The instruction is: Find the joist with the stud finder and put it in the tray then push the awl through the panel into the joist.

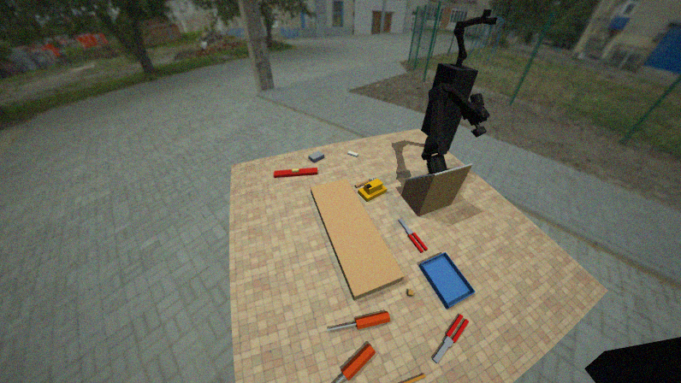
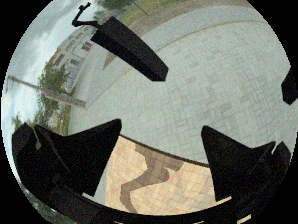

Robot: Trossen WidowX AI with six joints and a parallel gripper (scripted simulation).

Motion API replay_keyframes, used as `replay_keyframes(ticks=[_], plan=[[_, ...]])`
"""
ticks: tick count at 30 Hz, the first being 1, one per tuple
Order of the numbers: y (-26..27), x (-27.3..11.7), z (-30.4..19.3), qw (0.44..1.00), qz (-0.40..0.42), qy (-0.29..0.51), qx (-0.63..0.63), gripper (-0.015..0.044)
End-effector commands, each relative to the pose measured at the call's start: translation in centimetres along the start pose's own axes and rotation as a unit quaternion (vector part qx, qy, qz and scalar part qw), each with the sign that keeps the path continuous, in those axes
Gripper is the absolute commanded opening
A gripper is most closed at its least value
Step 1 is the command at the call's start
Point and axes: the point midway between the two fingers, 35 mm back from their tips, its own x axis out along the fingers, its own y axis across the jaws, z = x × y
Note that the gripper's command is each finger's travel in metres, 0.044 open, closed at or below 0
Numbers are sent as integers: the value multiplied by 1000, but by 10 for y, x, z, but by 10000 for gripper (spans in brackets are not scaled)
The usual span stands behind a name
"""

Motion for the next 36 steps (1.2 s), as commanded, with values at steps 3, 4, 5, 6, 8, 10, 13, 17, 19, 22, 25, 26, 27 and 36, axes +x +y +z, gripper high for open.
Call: replay_keyframes(ticks=[3, 4, 5, 6, 8, 10, 13, 17, 19, 22, 25, 26, 27, 36], plan=[[2, 7, -12, 1000, -2, 13, 3, 440], [3, 12, -22, 1000, -4, 22, 6, 440], [5, 18, -34, 999, -7, 35, 9, 440], [8, 24, -45, 999, -8, 42, 2, 440], [16, 34, -66, 998, -11, 52, -21, 440], [24, 43, -88, 997, -13, 62, -44, 440], [37, 56, -130, 993, -16, 82, -90, 440], [55, 66, -191, 981, -19, 111, -156, 440], [63, 68, -222, 973, -19, 126, -191, 440], [74, 66, -266, 958, -17, 148, -243, 440], [83, 58, -310, 940, -13, 170, -296, 440], [86, 55, -324, 933, -12, 178, -314, 440], [88, 51, -337, 925, -9, 185, -332, 440], [100, 11, -426, 858, 13, 234, -458, 440]])
